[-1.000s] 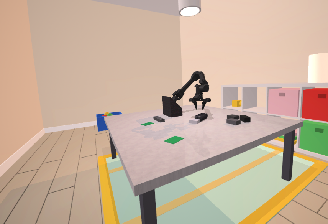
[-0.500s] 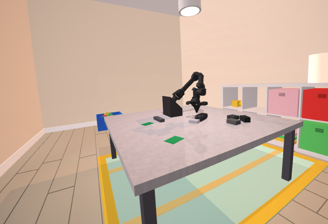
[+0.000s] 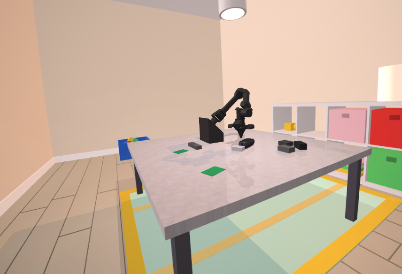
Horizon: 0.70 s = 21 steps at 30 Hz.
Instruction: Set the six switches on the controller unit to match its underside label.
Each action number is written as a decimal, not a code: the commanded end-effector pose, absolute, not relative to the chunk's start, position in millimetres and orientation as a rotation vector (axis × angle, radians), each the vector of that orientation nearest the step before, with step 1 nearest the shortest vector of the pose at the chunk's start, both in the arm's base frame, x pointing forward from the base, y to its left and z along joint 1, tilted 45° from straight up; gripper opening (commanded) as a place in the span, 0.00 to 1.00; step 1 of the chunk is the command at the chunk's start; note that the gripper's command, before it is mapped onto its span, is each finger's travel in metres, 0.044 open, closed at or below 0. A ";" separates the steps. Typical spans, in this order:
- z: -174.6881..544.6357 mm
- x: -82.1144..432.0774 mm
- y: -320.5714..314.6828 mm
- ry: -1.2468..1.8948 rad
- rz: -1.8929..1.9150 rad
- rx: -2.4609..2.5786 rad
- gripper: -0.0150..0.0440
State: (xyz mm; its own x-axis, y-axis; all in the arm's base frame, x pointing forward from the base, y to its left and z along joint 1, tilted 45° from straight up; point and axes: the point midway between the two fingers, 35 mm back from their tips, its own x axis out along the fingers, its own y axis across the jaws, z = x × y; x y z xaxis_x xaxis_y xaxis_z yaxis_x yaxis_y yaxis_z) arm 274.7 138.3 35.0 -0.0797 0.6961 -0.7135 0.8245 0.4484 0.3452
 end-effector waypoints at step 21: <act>70.3 278.9 103.2 1.819 -0.186 1.293 0.48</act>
